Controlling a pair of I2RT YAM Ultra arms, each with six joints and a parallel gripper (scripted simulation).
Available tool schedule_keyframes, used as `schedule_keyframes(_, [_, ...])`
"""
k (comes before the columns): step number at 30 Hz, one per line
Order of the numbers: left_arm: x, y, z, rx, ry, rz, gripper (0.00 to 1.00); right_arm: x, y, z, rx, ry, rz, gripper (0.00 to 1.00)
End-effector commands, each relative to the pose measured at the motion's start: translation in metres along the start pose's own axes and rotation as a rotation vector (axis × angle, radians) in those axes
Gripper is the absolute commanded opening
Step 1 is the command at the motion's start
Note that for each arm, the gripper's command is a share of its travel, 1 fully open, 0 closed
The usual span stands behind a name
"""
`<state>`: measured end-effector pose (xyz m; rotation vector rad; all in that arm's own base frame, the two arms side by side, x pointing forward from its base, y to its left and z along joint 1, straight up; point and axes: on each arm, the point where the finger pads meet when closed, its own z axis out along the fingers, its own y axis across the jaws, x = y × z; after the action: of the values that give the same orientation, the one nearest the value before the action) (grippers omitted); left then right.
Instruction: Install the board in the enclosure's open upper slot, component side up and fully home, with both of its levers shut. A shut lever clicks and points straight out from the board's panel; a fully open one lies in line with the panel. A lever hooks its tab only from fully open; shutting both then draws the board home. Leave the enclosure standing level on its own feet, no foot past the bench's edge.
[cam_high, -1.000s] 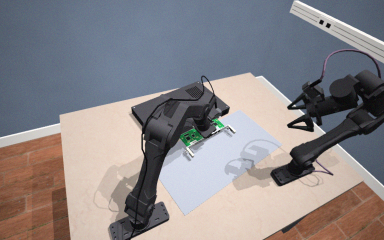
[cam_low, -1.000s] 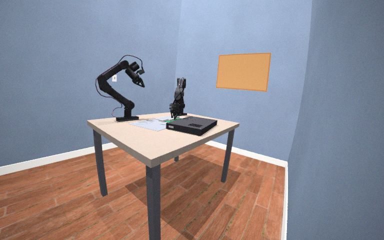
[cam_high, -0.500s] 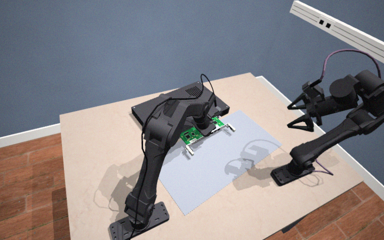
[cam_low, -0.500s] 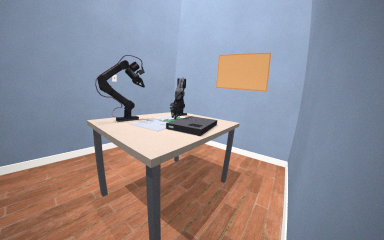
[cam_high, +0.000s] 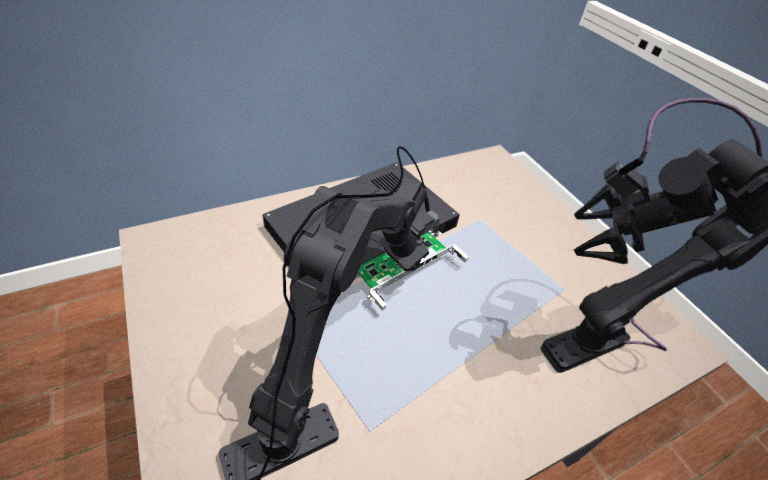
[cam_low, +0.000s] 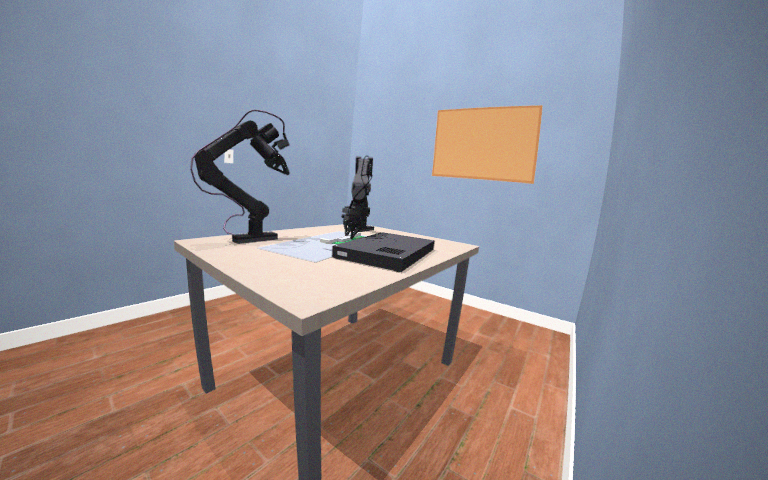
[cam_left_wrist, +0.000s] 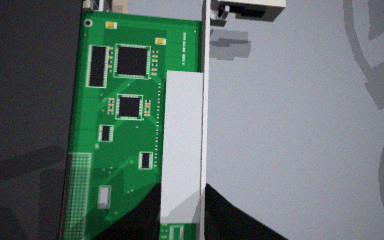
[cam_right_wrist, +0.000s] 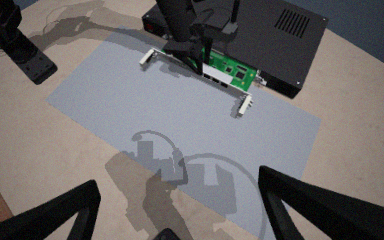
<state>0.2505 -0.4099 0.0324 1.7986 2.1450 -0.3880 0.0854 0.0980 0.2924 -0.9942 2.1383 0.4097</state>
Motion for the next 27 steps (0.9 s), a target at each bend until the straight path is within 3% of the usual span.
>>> schedule_keyframes(1, [-0.028,0.008,-0.018,-0.018,-0.081,0.015,0.19,-0.001,0.0,-0.002,0.0,0.004,-0.01,1.0])
schedule_keyframes(27, [-0.026,0.019,-0.018,-0.02,-0.081,0.02,0.19,-0.001,0.0,-0.002,0.0,0.004,-0.01,1.0])
